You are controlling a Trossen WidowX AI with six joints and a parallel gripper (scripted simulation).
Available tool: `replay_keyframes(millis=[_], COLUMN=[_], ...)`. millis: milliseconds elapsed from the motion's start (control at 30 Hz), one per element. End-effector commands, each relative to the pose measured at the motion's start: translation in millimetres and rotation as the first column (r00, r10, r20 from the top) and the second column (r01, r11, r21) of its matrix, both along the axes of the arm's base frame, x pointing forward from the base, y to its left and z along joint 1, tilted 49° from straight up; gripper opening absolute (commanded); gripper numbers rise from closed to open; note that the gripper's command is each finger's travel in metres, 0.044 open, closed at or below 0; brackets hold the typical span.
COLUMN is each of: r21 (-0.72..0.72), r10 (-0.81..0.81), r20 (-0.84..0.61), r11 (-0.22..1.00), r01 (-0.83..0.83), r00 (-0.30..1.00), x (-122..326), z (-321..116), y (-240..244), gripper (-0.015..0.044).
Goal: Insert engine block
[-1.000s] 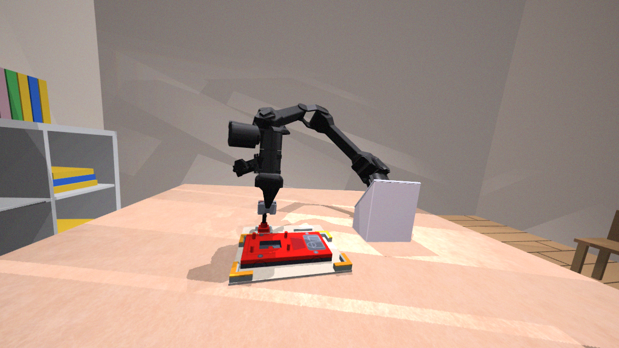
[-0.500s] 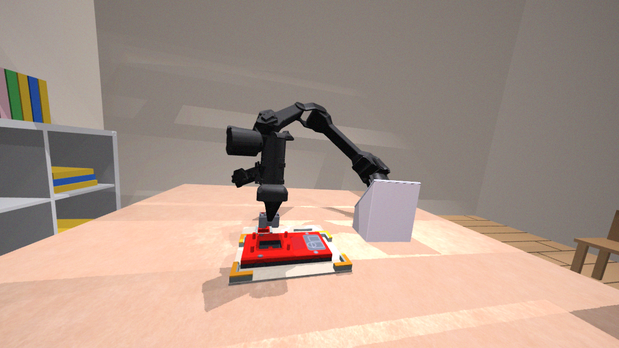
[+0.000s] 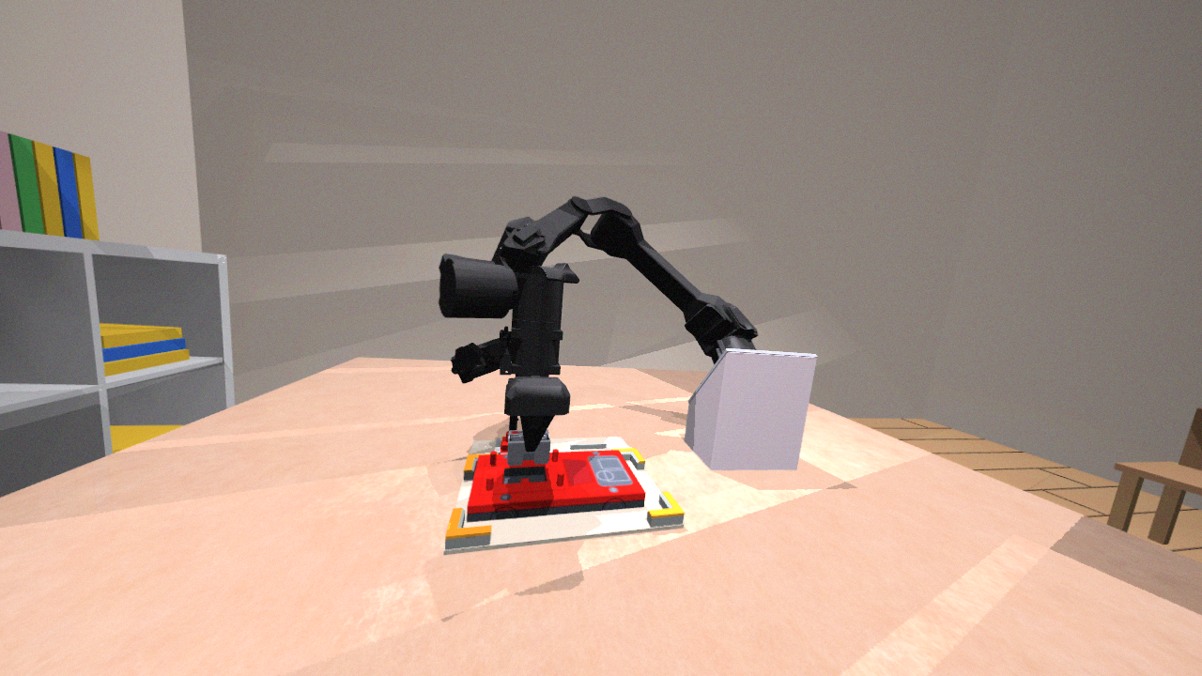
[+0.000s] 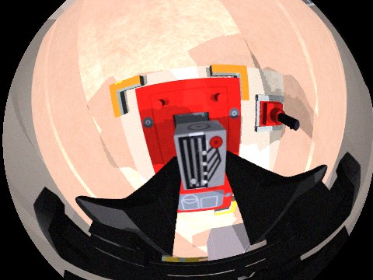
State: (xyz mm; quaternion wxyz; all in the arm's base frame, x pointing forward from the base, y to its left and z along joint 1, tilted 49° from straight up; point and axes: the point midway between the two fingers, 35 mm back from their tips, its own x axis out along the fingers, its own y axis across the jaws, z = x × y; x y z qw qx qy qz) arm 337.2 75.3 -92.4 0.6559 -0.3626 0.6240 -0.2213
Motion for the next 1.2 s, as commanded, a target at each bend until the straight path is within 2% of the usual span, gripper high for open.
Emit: replay_keyframes(millis=[0,1167], r21=[0.006,0.004], r10=[0.0,0.015], r20=[0.009,-0.008], r11=[1.0,1.0], r01=[0.0,-0.015], r00=[1.0,1.0], x=[0.2,1.0], z=[-1.4,-2.0], y=[3.4,3.7], gripper=[0.0157,0.0158])
